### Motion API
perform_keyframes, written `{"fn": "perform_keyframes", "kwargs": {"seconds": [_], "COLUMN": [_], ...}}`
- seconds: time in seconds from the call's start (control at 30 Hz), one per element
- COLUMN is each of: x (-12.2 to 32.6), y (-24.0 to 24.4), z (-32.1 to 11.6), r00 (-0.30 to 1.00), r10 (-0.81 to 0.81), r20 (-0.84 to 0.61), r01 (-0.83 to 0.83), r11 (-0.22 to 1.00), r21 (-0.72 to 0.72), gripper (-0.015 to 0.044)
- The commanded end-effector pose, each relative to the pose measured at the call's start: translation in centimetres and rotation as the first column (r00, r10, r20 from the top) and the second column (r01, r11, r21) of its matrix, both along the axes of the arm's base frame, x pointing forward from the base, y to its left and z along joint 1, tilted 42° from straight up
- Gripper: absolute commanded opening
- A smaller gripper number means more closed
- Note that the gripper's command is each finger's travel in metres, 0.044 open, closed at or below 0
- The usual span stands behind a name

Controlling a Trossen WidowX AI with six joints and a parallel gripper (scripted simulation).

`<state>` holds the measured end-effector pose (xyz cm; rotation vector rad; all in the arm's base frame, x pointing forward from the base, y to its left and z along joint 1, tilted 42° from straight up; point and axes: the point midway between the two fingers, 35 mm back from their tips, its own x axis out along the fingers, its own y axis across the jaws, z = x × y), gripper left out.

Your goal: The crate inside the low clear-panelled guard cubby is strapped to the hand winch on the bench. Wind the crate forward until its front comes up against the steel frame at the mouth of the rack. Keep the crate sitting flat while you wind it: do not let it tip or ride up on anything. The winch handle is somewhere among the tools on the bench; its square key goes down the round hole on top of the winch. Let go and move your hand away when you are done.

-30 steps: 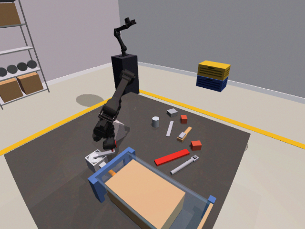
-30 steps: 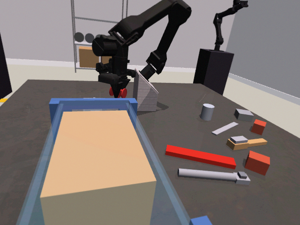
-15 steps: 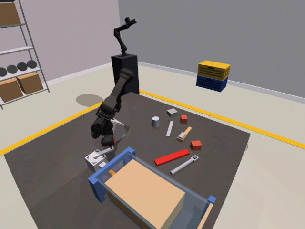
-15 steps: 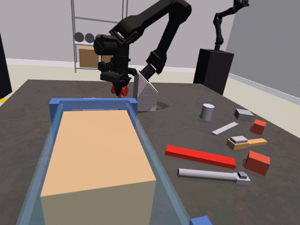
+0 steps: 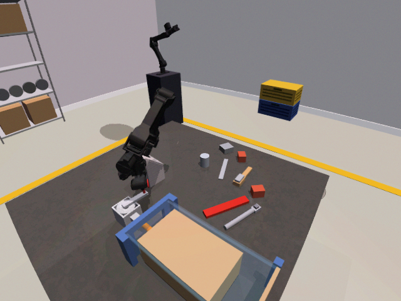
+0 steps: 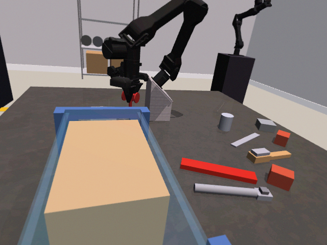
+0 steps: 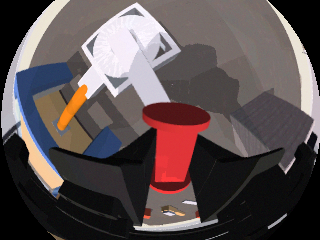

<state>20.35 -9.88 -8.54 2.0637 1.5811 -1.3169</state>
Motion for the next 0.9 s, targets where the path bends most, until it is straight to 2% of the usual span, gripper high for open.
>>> {"fn": "perform_keyframes", "kwargs": {"seconds": [0.0, 0.87], "x": [-1.9, -5.4], "y": [-0.2, -1.6], "z": [-0.3, -1.4], "r00": [0.999, 0.999], "r10": [0.004, 0.004], "r20": [-0.043, -0.045], "r01": [-0.004, -0.004], "r11": [1.000, 1.000], "r21": [-0.007, -0.009], "gripper": [0.0000, 0.0000]}}
